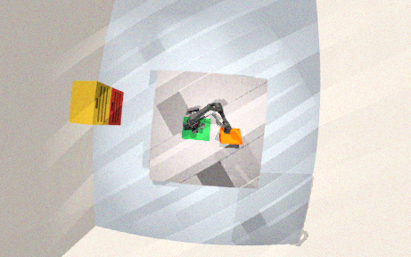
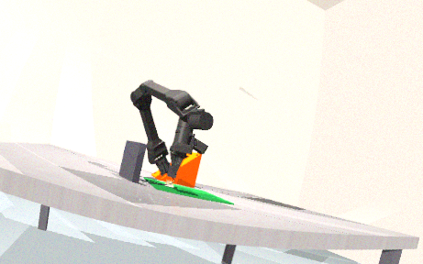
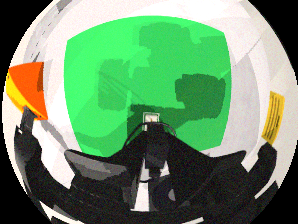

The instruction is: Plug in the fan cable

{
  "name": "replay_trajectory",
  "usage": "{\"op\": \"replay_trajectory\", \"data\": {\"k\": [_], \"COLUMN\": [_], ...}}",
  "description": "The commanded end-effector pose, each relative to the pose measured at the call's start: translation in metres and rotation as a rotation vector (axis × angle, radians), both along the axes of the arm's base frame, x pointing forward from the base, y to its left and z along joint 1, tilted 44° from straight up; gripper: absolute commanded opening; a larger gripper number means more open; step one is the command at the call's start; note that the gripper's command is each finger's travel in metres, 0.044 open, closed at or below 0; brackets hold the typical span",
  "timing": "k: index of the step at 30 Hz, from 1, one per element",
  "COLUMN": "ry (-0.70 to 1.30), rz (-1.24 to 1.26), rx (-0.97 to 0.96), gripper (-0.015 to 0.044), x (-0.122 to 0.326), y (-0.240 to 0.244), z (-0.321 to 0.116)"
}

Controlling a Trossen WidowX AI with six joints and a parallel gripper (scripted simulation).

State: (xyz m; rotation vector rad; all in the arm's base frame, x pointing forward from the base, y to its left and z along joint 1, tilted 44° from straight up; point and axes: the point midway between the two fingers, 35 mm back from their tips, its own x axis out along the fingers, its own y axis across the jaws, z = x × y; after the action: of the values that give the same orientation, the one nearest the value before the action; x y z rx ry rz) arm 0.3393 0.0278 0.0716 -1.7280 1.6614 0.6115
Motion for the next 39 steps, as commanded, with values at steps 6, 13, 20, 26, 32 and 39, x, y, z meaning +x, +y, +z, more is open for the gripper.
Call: {"op": "replay_trajectory", "data": {"k": [6, 13, 20, 26, 32, 39], "ry": [0.006, 0.016, 0.016, 0.015, 0.014, 0.013], "rz": [0.006, 0.017, 0.017, 0.016, 0.014, 0.013], "rx": [-0.006, -0.007, -0.007, -0.007, -0.007, -0.007], "gripper": [0.0, 0.0, 0.0, 0.0, 0.0, 0.0], "x": [-0.0009, -0.0034, -0.0034, -0.003, -0.0024, -0.0019], "y": [-0.0035, -0.0044, -0.0046, -0.0054, -0.0063, -0.0072], "z": [-0.0042, -0.0035, -0.0036, -0.0045, -0.0053, -0.0065]}}
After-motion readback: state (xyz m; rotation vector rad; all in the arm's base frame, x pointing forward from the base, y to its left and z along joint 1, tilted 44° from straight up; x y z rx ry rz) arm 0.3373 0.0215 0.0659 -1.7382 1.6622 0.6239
